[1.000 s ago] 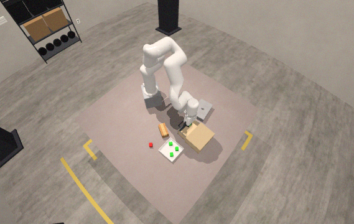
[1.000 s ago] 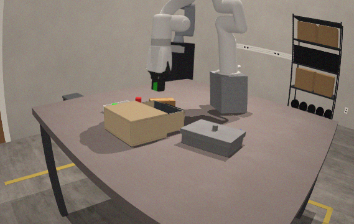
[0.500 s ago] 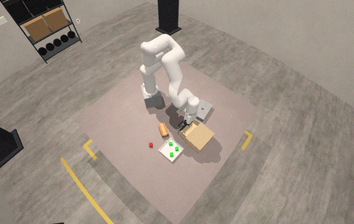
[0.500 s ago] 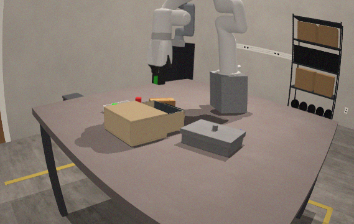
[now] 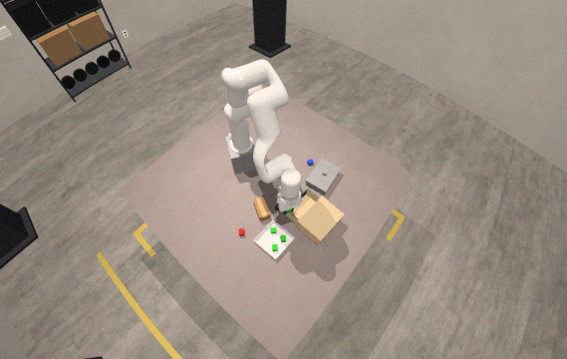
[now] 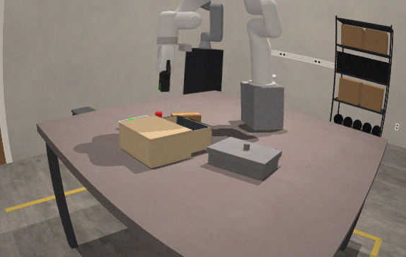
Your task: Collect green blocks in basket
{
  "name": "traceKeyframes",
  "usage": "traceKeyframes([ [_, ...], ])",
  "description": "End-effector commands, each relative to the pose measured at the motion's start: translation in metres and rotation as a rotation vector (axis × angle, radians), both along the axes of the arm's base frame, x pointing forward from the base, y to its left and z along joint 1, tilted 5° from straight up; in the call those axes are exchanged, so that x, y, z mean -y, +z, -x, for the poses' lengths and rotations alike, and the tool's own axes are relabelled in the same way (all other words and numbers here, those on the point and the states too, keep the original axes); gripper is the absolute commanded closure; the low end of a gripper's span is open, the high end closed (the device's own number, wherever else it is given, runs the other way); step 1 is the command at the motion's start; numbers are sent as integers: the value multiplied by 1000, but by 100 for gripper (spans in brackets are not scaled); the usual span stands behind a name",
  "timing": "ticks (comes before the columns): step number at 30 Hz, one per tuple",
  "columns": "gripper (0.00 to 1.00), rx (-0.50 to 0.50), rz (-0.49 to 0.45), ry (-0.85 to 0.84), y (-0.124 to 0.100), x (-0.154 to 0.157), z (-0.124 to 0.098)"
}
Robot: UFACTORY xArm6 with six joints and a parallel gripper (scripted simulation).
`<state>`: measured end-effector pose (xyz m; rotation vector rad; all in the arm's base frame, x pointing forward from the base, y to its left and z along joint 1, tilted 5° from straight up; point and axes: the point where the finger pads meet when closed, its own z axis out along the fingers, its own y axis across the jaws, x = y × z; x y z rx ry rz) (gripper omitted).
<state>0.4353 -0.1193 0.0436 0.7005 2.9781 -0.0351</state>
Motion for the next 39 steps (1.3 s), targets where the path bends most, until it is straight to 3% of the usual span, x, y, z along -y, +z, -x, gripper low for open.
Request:
traceKeyframes([
  [1,100,16,-16,-278,4,70,7],
  [4,100,17,-18,-300,5,105,12],
  [6,100,17,-18,-300,5,105,12],
  [7,100,17,-18,-300,6,139,15],
  [8,100,17,-18,-300,6,145,16],
  [39,100,17,-18,-300,3,145,15],
])
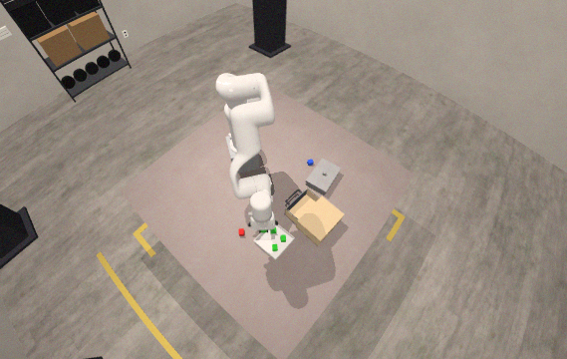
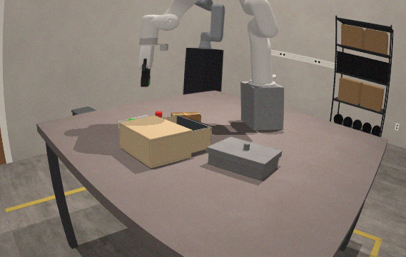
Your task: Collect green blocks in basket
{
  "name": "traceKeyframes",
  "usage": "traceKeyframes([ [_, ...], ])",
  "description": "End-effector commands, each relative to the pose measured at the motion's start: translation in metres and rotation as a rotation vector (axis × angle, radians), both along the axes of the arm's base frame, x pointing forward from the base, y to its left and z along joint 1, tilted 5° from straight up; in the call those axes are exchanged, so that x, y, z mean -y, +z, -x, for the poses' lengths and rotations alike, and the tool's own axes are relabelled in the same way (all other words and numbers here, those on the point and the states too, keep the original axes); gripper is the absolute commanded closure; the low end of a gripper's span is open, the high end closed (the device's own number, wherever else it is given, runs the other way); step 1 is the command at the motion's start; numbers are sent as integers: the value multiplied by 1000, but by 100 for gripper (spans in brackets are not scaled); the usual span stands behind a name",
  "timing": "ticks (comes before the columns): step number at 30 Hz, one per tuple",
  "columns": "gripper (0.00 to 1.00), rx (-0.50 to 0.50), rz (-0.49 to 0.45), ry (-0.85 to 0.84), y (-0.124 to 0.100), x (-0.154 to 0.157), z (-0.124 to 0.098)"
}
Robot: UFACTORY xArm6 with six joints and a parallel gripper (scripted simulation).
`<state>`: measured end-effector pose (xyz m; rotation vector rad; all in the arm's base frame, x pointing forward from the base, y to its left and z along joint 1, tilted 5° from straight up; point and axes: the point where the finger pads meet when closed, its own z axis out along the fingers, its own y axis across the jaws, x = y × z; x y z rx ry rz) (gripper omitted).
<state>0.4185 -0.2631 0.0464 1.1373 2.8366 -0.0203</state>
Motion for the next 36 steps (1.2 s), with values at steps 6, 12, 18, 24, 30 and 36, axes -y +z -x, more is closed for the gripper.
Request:
traceKeyframes([
  [6,100,4,2,0,-3,1,-2],
  [12,100,4,2,0,-10,1,-2],
  [18,100,4,2,0,-16,2,-3],
  [24,100,4,2,0,-26,2,-4],
  [30,100,4,2,0,-38,3,-4],
  [36,100,4,2,0,-47,3,-5],
])
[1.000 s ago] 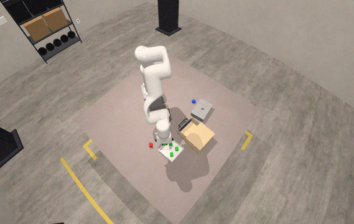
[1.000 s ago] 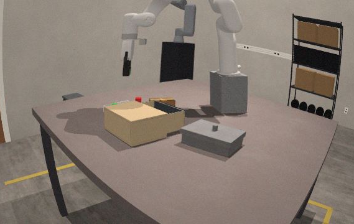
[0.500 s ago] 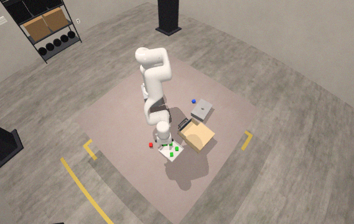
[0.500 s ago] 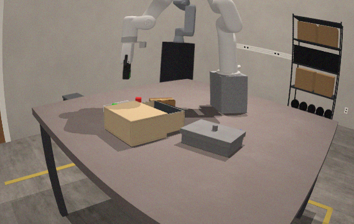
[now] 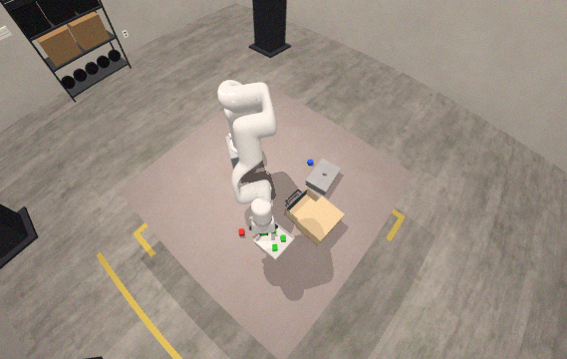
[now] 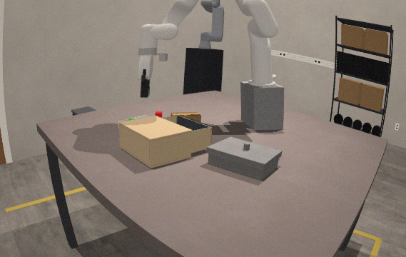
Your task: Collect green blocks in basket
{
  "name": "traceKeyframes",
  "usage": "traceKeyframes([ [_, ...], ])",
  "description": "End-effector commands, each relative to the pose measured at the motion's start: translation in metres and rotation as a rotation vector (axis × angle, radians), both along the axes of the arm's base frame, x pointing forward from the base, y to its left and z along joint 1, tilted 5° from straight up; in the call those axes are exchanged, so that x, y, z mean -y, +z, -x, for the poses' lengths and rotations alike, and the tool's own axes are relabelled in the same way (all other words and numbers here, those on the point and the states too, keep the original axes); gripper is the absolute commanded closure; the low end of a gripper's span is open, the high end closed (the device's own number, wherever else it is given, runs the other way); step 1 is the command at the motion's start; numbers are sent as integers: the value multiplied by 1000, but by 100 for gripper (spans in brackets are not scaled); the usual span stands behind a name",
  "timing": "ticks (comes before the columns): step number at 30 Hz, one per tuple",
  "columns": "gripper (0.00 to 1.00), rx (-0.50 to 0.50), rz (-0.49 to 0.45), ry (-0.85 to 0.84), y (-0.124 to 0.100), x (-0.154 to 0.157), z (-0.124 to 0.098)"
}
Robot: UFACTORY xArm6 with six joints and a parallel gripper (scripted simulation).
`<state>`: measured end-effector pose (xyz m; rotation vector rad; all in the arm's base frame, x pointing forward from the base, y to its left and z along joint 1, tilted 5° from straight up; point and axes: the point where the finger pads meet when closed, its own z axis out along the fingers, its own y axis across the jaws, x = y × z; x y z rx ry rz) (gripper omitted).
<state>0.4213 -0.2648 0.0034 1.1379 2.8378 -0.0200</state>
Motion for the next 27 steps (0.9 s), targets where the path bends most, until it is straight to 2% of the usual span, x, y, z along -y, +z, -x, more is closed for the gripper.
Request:
traceKeyframes([
  [1,100,5,3,0,-6,2,-3],
  [27,100,5,3,0,-62,4,-7],
])
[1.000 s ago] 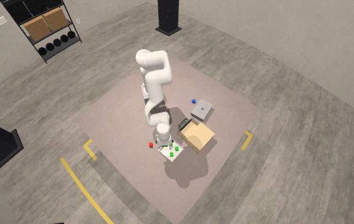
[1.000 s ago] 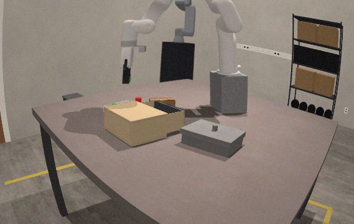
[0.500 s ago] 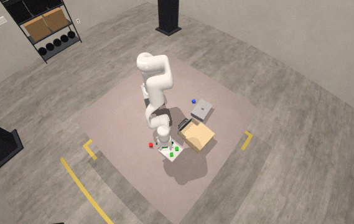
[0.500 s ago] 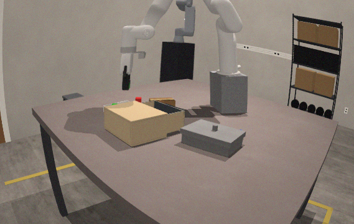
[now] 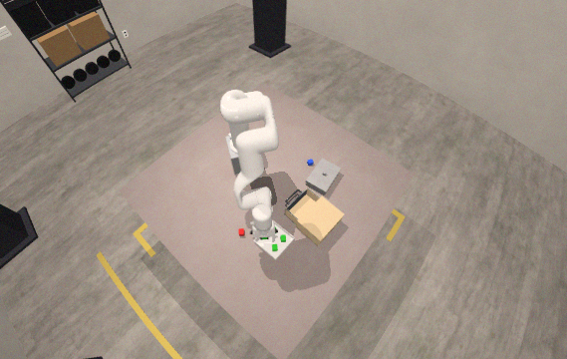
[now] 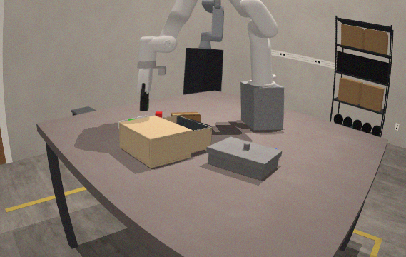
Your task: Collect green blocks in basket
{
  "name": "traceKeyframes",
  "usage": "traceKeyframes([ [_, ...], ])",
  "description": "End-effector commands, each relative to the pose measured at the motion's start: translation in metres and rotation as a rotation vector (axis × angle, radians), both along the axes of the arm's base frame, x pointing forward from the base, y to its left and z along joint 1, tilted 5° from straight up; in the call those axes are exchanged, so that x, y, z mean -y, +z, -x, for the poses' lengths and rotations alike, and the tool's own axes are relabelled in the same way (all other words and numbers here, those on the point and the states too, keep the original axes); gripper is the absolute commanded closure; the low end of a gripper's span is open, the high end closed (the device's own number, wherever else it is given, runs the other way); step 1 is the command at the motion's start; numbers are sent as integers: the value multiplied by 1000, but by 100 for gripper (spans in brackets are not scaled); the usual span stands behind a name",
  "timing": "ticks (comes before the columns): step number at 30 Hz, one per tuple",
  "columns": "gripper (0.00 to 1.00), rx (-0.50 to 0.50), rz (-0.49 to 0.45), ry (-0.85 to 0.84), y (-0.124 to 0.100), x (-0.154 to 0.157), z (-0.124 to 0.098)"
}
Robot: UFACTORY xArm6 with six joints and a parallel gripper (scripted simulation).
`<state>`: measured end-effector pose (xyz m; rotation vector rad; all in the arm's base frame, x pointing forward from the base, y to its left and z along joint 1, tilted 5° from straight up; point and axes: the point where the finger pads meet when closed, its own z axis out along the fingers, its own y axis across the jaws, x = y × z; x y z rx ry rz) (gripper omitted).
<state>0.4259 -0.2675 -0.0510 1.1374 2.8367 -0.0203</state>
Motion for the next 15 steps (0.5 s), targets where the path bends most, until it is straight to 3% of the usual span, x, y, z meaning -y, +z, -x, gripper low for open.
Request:
traceKeyframes([
  [1,100,4,2,0,-10,2,-3],
  [15,100,4,2,0,-32,3,-5],
])
